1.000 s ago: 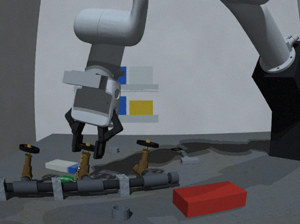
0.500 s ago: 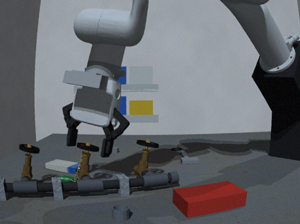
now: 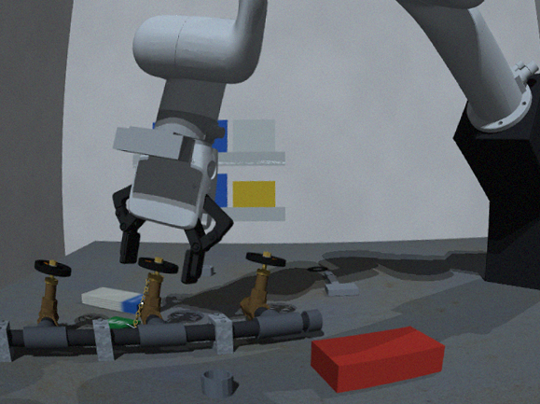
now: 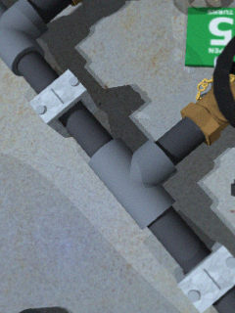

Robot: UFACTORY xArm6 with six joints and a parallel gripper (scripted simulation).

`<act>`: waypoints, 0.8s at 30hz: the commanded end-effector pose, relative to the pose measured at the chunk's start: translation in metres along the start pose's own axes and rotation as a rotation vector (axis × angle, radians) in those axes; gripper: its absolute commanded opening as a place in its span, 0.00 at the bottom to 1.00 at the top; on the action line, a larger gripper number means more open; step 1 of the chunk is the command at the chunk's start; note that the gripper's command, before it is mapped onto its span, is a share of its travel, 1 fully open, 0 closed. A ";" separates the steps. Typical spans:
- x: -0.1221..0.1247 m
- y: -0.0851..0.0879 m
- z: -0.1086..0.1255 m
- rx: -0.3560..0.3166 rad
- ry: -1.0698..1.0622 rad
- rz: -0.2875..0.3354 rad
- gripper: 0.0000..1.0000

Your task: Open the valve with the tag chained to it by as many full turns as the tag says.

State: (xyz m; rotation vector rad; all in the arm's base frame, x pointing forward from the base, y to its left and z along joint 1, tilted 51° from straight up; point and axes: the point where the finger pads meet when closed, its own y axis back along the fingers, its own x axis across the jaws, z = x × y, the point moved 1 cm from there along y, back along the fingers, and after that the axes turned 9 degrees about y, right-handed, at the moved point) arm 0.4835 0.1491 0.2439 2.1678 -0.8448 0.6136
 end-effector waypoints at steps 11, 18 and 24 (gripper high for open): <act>0.001 0.000 0.000 0.001 -0.277 0.002 1.00; 0.001 0.000 0.000 0.001 -0.623 0.002 1.00; 0.001 0.000 0.000 0.006 -0.917 0.017 1.00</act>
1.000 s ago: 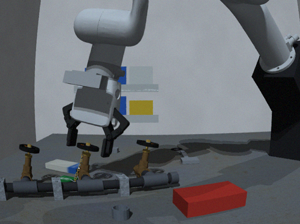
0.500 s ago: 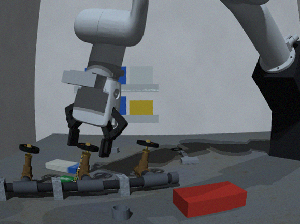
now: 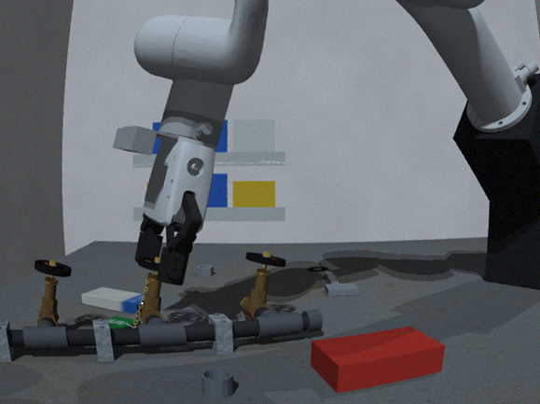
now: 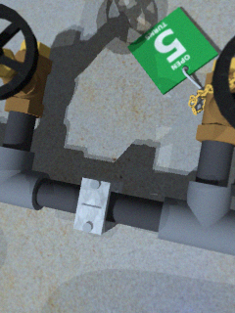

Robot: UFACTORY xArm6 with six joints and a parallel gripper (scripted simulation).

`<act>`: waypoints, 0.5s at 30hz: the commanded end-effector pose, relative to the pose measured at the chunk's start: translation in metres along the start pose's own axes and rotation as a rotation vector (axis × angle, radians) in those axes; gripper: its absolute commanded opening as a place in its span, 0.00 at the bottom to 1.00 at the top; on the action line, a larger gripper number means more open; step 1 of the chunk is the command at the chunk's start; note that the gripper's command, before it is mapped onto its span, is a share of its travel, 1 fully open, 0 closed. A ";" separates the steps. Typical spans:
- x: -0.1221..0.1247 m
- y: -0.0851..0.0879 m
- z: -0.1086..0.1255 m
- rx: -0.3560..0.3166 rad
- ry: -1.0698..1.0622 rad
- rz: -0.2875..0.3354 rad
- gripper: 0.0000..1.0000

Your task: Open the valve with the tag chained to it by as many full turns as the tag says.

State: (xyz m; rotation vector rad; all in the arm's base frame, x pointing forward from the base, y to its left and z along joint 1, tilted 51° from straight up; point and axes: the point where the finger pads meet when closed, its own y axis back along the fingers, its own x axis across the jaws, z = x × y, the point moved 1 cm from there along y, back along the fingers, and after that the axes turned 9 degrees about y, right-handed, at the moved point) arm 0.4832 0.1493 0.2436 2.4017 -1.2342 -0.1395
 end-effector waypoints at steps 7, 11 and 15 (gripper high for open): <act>0.000 0.000 -0.001 -0.013 -0.560 -0.002 1.00; 0.000 0.000 -0.001 -0.005 -0.741 0.010 1.00; 0.000 0.000 -0.001 0.003 -0.941 0.021 1.00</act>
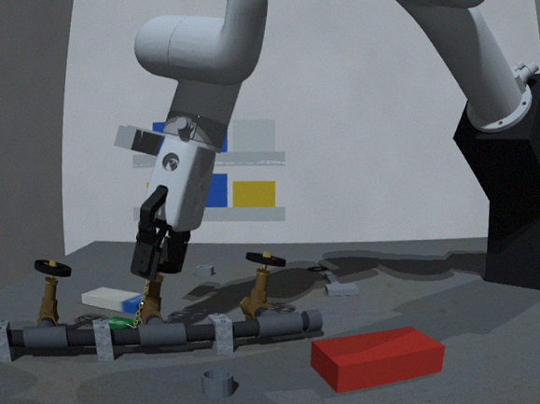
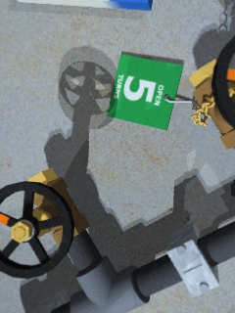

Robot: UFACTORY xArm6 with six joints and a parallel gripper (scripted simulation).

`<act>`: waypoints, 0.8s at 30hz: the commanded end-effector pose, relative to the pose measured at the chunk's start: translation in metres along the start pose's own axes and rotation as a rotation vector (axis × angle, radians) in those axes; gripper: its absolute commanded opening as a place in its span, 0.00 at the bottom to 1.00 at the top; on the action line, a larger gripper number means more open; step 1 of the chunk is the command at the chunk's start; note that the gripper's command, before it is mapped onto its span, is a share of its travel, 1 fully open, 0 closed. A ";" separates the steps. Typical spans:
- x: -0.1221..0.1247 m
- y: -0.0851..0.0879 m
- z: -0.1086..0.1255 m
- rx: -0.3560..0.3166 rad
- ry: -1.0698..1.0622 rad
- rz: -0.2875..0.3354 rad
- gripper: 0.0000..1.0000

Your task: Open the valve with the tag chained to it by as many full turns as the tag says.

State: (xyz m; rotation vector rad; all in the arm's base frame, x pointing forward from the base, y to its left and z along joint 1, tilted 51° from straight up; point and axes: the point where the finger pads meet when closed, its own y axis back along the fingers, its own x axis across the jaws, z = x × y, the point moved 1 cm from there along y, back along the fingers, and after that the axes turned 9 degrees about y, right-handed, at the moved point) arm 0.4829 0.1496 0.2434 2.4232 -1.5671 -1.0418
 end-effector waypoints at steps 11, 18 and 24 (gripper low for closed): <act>0.000 0.000 -0.001 -0.019 -0.737 0.017 1.00; 0.000 0.000 -0.001 -0.031 -1.070 0.024 1.00; 0.000 0.000 -0.002 -0.067 -1.245 0.023 1.00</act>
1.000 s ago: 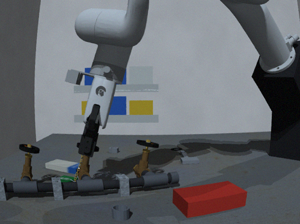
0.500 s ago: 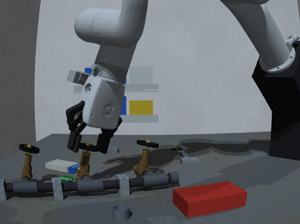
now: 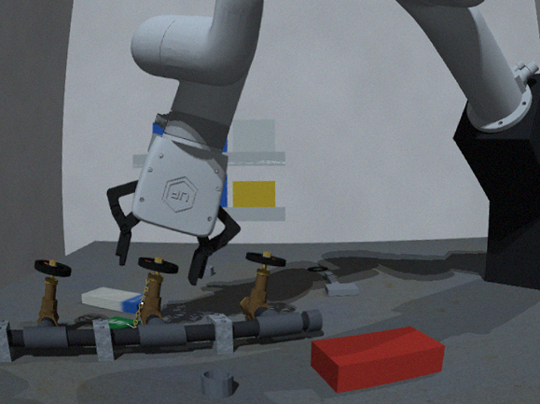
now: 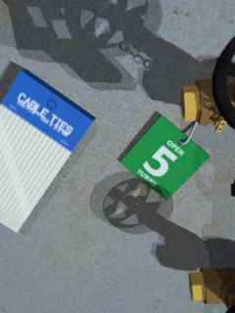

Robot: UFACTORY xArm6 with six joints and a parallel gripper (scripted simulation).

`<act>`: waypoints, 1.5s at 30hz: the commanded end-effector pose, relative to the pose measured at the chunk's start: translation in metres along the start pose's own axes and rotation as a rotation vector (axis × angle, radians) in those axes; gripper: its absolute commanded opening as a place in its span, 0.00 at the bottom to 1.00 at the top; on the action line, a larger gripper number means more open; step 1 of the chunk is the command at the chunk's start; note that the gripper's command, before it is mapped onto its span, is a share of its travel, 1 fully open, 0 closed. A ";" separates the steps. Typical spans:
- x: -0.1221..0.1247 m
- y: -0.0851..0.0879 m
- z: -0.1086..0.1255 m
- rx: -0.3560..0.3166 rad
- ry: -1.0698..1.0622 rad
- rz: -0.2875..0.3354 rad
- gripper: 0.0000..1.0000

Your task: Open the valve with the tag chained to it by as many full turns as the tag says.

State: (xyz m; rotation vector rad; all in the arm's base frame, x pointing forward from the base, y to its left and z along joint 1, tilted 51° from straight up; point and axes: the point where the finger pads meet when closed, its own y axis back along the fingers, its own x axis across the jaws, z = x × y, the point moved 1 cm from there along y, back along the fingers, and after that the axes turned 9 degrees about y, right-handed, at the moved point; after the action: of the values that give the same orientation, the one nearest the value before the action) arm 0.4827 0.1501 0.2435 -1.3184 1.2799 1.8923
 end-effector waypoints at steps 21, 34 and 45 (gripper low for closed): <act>-0.002 0.000 -0.001 -0.109 -0.183 0.065 1.00; -0.003 0.008 -0.003 -0.110 -0.183 0.064 1.00; -0.005 0.033 -0.006 -0.112 -0.184 0.065 1.00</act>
State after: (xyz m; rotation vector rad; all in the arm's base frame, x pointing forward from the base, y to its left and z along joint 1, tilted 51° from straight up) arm 0.4675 0.1362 0.2560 -1.1373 1.1518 2.1026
